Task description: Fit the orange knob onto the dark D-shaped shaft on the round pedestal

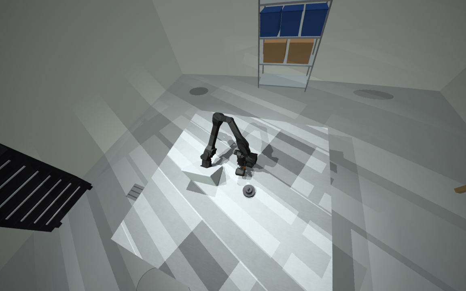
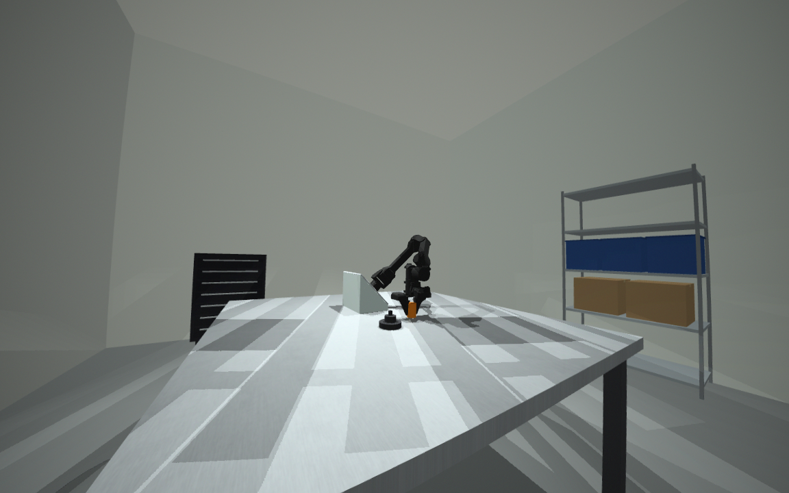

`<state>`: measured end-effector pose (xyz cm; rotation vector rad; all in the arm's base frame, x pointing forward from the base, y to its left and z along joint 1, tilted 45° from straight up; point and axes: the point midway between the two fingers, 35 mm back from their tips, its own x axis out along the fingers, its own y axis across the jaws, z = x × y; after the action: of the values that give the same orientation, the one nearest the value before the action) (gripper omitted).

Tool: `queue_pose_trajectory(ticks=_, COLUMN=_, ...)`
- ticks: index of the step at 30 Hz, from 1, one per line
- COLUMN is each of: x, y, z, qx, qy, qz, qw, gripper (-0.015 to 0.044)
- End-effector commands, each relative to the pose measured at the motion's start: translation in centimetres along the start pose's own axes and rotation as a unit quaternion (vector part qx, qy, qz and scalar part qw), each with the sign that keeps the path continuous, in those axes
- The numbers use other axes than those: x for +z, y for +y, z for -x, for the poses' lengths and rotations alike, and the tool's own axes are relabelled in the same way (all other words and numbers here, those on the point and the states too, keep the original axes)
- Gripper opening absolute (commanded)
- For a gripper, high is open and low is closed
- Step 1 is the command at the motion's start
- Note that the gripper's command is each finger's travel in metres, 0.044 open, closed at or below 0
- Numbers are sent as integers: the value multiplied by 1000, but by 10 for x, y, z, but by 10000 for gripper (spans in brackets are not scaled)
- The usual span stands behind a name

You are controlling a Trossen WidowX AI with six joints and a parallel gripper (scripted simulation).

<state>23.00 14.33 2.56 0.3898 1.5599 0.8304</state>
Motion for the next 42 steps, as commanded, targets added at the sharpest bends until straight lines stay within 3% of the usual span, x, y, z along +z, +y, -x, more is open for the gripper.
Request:
queue_pose_trajectory(ticks=1, x=0, y=0, z=0, qx=2, qy=-1, qz=-2, qw=1000, gripper=164)
queue_pose_trajectory(ticks=6, x=0, y=0, z=0, qx=2, qy=-1, qz=-2, qw=1000, gripper=131)
queue_pose_trajectory(ticks=11, x=4, y=-10, z=10, qx=-17, qy=-16, qz=9, qw=1000, gripper=0)
queue_pose_trajectory(ticks=36, x=1, y=-1, z=136, qx=-2, qy=0, qz=-2, qw=1000, gripper=0)
queue_pose_trajectory(ticks=42, x=1, y=-1, z=140, qx=-1, qy=0, qz=-3, qw=1000, gripper=0)
